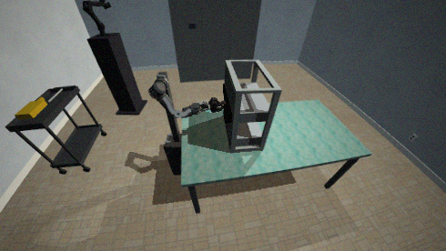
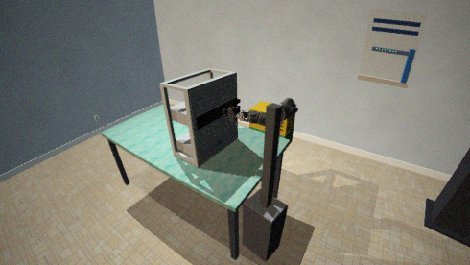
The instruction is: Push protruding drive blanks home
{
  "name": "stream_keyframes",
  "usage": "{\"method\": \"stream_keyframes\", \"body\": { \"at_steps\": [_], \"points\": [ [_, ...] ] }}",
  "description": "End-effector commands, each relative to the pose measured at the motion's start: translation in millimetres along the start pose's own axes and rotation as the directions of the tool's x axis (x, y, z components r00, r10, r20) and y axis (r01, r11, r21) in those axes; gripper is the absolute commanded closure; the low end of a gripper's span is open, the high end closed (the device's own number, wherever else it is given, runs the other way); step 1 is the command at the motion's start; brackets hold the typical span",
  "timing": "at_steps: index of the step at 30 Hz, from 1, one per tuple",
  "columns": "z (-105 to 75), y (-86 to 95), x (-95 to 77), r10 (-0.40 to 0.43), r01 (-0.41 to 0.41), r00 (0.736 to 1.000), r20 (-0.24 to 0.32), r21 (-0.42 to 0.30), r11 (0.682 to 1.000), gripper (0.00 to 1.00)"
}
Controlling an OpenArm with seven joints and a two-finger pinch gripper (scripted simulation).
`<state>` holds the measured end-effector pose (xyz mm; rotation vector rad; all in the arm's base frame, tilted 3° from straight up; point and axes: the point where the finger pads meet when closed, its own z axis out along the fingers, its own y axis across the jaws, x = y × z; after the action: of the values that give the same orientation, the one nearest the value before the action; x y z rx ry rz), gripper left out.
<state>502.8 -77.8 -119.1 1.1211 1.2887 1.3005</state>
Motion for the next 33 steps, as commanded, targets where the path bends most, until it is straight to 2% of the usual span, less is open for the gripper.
{"method": "stream_keyframes", "body": {
  "at_steps": [1, 33],
  "points": [
    [2.1, 9.7, 0.2, 0.003, -0.003, 1.000, -0.002, -0.025, 1.000, 1.00],
    [4.8, 13.4, 0.7, 0.003, -0.004, 1.000, -0.003, -0.026, 1.000, 1.00]
  ]
}}
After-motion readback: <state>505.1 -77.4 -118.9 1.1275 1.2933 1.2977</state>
